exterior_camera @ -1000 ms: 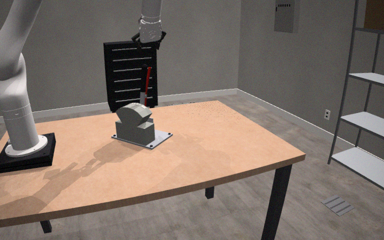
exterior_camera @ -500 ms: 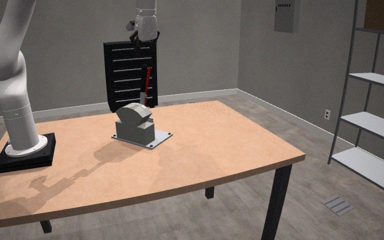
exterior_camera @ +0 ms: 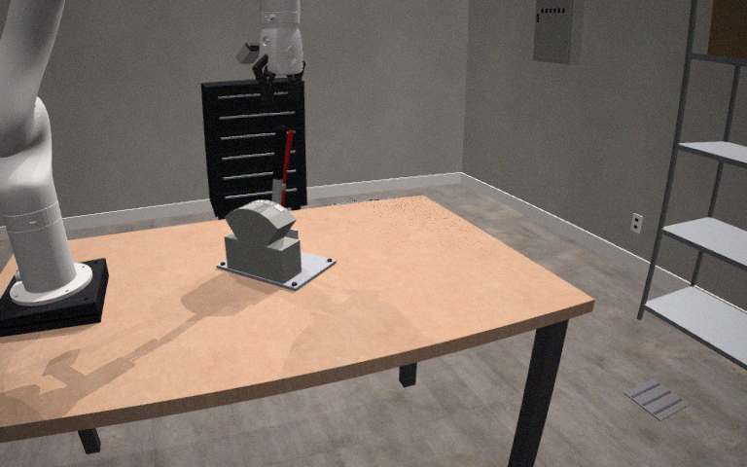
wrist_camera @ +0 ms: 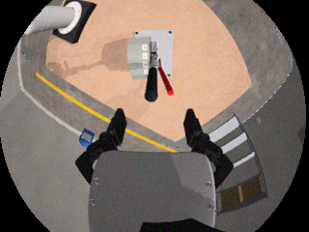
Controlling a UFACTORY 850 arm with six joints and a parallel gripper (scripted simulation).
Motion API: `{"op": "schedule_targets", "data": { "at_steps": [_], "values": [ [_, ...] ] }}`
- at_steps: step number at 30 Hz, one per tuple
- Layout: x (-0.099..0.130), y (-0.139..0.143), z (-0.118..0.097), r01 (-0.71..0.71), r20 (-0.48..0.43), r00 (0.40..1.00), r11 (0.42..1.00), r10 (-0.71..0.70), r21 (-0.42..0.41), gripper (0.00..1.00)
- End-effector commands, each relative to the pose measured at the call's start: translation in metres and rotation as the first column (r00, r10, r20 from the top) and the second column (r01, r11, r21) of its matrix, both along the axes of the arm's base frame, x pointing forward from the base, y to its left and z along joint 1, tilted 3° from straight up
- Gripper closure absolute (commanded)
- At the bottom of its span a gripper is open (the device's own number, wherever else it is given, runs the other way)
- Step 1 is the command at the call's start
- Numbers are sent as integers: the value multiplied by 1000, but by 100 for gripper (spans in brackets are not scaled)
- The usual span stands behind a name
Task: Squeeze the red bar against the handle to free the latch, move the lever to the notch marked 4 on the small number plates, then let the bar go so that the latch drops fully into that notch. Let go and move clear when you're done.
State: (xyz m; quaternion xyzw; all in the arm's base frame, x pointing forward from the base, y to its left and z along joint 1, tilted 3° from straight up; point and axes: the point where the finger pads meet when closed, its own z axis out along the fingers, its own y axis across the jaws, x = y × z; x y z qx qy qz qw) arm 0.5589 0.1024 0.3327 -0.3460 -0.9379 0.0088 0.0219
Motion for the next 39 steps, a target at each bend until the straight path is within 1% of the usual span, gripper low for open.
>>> {"op": "schedule_targets", "data": {
  "at_steps": [1,5,6,39],
  "values": [
    [0,-2,1,-7,4,1000,1000,7,-6,0],
    [0,-2,2,-8,4,1000,1000,8,-7,0],
    [0,-2,2,-8,4,1000,1000,8,-7,100],
    [0,-2,2,-8,4,1000,1000,8,-7,100]
  ]
}}
